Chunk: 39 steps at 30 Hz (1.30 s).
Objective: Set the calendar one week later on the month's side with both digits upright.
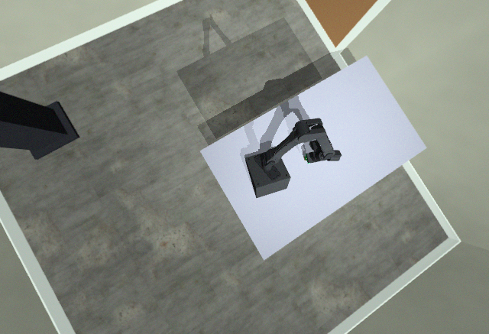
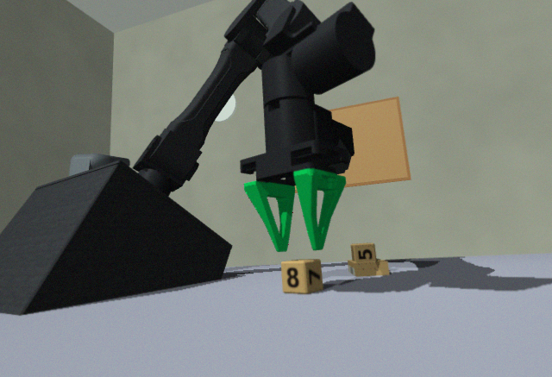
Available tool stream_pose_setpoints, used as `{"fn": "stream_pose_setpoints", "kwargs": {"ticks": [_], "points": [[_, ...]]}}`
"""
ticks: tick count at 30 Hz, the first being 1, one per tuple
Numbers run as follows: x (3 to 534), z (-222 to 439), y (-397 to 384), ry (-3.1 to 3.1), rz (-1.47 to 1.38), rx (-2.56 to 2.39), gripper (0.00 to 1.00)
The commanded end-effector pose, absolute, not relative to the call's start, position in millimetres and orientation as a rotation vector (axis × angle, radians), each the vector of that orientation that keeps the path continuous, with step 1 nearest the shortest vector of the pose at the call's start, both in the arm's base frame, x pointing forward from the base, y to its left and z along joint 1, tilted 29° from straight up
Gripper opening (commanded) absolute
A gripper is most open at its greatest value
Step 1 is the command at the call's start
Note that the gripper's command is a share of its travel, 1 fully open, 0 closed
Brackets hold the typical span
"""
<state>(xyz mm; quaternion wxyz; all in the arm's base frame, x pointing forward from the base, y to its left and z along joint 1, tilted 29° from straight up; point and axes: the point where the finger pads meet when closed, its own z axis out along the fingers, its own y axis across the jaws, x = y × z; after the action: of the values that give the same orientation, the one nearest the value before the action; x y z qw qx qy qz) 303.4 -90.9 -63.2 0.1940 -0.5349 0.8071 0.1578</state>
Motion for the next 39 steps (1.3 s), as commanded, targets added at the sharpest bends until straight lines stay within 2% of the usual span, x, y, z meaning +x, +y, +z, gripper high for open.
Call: {"fn": "stream_pose_setpoints", "kwargs": {"ticks": [1, 39], "points": [[301.7, -67.7, -87.7, 2.263, 0.458, -1.479, 0.45], [298.3, -69.6, -87.0, 2.269, 0.473, -1.472, 0.45]]}}
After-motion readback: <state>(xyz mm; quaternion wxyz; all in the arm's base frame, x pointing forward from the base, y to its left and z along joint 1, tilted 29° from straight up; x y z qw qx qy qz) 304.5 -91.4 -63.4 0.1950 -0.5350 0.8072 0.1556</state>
